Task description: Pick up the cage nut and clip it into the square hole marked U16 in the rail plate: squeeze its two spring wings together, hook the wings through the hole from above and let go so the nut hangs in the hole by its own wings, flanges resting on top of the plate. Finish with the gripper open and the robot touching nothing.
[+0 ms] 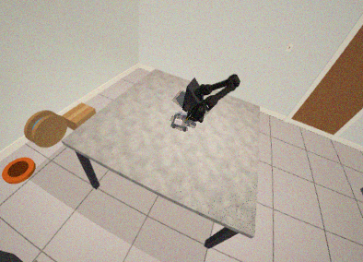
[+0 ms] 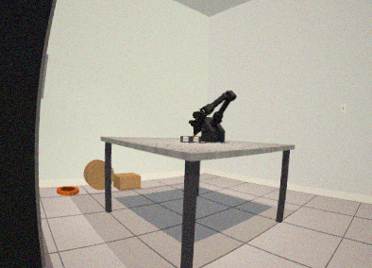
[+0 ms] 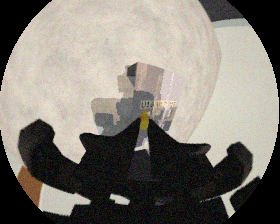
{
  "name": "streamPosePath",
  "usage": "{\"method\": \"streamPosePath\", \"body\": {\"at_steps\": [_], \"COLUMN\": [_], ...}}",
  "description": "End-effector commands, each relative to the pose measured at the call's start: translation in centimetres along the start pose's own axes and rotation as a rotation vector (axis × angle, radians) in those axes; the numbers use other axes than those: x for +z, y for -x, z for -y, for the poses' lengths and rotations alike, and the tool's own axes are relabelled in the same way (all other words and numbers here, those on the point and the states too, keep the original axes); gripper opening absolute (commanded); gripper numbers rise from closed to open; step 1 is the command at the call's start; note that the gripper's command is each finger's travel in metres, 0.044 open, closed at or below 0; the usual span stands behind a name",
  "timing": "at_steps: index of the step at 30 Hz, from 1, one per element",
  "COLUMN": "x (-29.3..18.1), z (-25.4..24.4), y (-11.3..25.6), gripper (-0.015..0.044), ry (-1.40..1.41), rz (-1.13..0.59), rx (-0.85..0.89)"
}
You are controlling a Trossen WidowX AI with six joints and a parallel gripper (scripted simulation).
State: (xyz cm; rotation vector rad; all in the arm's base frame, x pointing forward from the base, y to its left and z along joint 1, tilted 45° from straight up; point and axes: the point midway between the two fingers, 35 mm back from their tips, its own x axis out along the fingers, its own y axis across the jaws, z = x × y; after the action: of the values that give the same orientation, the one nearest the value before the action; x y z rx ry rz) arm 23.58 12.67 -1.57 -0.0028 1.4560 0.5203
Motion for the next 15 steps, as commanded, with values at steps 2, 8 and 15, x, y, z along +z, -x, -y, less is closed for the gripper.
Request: {"method": "streamPosePath", "body": {"at_steps": [2,8,15], "x": [-0.03,-0.03,-0.02], "z": [0.05,0.1,0.19], "y": [-0.02,-0.03,-0.05], "gripper": [0.0032,0.0032,0.0032], "ry": [0.003,0.004,0.004], "rz": [0.0,-0.001,-0.001], "rx": [0.013,0.023,0.047]}}
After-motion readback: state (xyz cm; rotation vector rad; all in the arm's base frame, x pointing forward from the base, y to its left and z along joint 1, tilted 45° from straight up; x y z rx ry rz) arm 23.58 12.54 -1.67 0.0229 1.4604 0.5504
